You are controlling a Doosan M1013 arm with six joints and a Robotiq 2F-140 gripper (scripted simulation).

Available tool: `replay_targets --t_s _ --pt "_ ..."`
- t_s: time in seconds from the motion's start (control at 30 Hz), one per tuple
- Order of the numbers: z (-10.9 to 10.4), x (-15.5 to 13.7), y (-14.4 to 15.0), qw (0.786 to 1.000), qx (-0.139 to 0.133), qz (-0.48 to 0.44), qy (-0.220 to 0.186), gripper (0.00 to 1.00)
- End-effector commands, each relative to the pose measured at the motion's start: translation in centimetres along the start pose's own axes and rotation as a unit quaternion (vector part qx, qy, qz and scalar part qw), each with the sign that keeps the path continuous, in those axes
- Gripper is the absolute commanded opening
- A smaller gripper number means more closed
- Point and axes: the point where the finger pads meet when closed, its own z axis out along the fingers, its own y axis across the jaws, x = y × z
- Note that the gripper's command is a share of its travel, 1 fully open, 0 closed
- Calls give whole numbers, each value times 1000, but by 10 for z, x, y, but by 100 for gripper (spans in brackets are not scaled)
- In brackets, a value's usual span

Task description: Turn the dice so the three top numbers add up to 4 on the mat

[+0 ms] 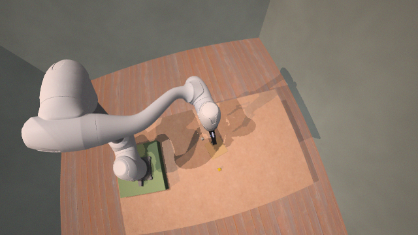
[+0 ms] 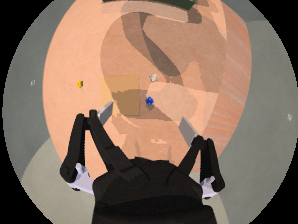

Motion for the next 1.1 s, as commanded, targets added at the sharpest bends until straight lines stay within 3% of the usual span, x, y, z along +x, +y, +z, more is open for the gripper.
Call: replay_targets --t_s 0.0,0.3,0.4,0.43,0.47,0.5,0.53,0.6,0.63,0.7,0.73,0.77,0.8,0.87,0.9,1.07 --pt "-2 0 0 1000 0 0 0 100" --pt "-2 -1 -5 1000 0 -2 0 100" --pt "0 -8 -56 1000 0 -27 0 100" --pt "0 -8 -56 1000 0 -27 0 100" --pt "1 -10 -84 999 0 -40 0 100" --pt "1 -10 -84 999 0 -40 0 100" --pt "2 -11 -115 998 0 -56 0 100" --pt "2 -11 -116 998 0 -56 0 100" --pt "3 -9 -150 997 0 -71 0 100" --pt "3 -9 -150 997 0 -71 0 100" --pt "4 -7 -181 996 0 -87 0 100" --pt "4 -7 -181 996 0 -87 0 100" --pt "5 -3 -210 995 0 -100 0 100" --pt "5 -3 -210 995 0 -100 0 100" --pt "6 2 -233 994 0 -111 0 100" --pt "7 9 -264 992 0 -127 0 100"
